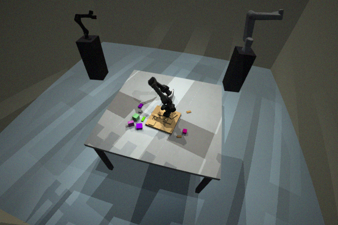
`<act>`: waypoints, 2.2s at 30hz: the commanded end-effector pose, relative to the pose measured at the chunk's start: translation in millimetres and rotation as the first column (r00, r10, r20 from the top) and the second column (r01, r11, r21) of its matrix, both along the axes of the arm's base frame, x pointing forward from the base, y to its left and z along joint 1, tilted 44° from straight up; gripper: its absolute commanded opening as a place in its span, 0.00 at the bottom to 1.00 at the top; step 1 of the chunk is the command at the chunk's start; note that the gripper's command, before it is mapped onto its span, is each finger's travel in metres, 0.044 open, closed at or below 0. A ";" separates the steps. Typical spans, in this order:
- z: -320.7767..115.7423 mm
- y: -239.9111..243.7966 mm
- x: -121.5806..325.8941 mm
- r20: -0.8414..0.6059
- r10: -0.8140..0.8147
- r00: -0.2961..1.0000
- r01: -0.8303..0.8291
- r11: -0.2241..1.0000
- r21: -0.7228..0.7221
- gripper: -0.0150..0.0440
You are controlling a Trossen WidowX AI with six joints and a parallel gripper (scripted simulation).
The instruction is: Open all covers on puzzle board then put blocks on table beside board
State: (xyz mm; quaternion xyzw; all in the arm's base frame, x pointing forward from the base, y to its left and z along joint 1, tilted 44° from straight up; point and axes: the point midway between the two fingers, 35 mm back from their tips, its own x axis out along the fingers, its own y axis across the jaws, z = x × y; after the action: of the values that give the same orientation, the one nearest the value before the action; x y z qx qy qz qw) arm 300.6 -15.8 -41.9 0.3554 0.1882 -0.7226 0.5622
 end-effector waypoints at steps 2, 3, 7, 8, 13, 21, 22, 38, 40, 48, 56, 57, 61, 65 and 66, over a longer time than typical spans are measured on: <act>-2.8 1.1 6.9 -0.003 0.005 1.000 -0.005 1.000 -0.005 0.25; -3.3 1.4 8.1 -0.003 0.005 1.000 -0.005 1.000 -0.005 0.25; -5.2 2.6 12.9 -0.003 0.005 1.000 -0.005 1.000 -0.005 0.25; -5.6 2.9 14.1 -0.002 0.005 1.000 -0.005 1.000 -0.005 0.25; -7.0 4.1 16.5 -0.002 0.005 1.000 -0.005 1.000 -0.004 0.25; -12.1 8.3 24.7 -0.002 0.005 1.000 -0.005 1.000 -0.004 0.25; -12.7 8.8 25.7 -0.002 0.005 1.000 -0.005 1.000 -0.004 0.25; -6.4 20.5 32.9 -0.001 0.005 1.000 -0.005 1.000 -0.003 0.25; -4.6 22.3 33.5 -0.001 0.005 1.000 -0.005 1.000 -0.002 0.25; 2.5 29.6 35.4 -0.001 0.005 1.000 -0.005 1.000 -0.002 0.25; 9.9 36.9 37.0 -0.001 0.005 1.000 -0.005 1.000 -0.001 0.25; 10.8 37.8 37.1 -0.001 0.005 1.000 -0.005 1.000 -0.001 0.25; 14.5 41.4 37.8 -0.001 0.005 1.000 -0.005 1.000 -0.001 0.25; 18.3 45.1 38.3 -0.001 0.005 1.000 -0.005 1.000 -0.001 0.25; 19.3 46.0 38.4 -0.001 0.005 1.000 -0.005 1.000 -0.001 0.25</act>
State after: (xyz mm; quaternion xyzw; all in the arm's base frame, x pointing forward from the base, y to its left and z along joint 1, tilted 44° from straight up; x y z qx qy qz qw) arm 337.9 25.9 -26.3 0.3507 0.1890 -0.7219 0.5658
